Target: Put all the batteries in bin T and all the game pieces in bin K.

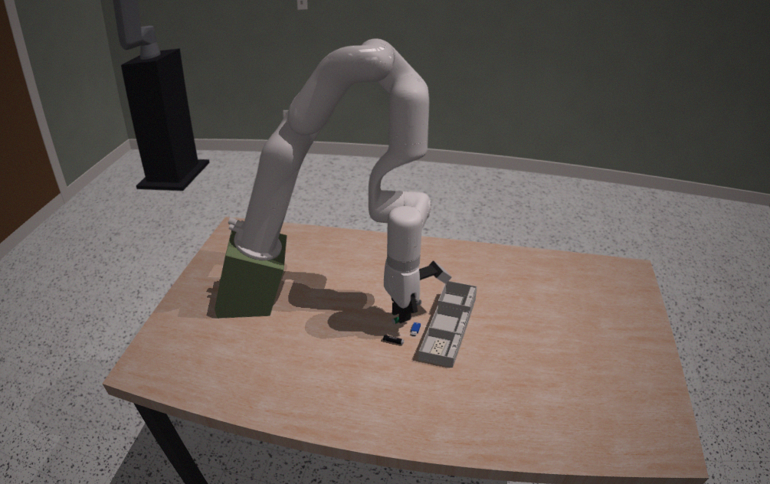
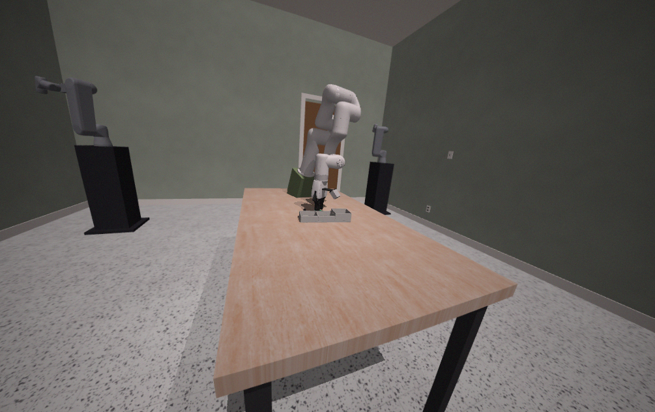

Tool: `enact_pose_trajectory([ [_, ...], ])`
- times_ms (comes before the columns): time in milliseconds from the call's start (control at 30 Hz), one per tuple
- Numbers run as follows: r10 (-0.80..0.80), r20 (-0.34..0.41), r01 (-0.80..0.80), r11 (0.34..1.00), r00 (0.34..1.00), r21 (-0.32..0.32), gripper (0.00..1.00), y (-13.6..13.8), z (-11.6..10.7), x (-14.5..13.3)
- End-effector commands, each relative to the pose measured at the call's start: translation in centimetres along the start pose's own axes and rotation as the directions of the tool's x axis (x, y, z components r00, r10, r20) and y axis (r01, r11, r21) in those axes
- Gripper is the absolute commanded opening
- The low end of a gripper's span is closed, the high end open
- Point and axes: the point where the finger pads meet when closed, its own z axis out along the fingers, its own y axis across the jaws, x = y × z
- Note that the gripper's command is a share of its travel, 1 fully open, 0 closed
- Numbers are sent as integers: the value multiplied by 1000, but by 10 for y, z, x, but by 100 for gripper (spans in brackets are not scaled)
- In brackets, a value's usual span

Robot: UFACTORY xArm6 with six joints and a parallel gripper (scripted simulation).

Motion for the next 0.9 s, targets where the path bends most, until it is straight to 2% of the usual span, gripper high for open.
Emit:
enact_pose_trajectory([
  [0, -2, -22, 2, 1000, 1000, -16, 28, 0, 5, 0],
  [567, -2, -22, 2, 1000, 1000, -16, 28, 0, 10, 0],
  [600, -2, -22, 2, 1000, 1000, -16, 0, 0, 11, 0],
  [867, -2, -22, 2, 1000, 1000, -16, 0, 0, 11, 0],
])
